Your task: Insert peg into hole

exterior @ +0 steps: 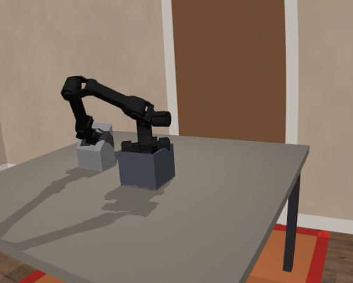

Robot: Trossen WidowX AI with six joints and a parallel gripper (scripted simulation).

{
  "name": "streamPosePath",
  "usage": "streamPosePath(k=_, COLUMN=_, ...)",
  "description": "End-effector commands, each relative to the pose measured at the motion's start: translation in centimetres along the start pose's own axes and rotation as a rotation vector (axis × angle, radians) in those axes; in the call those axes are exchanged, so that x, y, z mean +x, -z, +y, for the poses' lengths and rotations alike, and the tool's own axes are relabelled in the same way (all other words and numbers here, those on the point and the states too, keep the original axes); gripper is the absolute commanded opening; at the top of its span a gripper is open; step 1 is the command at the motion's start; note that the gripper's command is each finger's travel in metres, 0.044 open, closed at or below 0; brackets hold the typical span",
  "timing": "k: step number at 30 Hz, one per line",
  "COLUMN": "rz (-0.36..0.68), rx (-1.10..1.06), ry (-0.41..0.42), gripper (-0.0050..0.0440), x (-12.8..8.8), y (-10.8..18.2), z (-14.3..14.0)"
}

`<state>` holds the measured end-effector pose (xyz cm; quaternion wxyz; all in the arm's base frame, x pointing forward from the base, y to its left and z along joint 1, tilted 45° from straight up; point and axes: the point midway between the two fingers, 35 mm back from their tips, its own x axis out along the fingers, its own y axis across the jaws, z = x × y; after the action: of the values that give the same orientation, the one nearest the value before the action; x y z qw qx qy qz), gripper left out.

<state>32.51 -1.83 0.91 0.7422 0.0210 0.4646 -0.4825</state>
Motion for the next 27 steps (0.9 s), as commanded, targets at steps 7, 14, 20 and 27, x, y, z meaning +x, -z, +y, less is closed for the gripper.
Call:
streamPosePath(k=7, rz=0.0, rx=0.001, ry=0.0, gripper=0.015, x=0.0, y=0.0, z=0.0)
streamPosePath(k=14, rz=0.001, rx=0.001, ry=-0.001, gripper=0.015, x=-0.8, y=0.0, z=0.1)
streamPosePath(k=20, rz=0.002, rx=0.002, ry=-0.002, gripper=0.015, x=-2.3, y=0.0, z=0.3)
streamPosePath(k=27, rz=0.002, rx=0.005, ry=-0.001, gripper=0.015, x=-5.1, y=0.0, z=0.3)
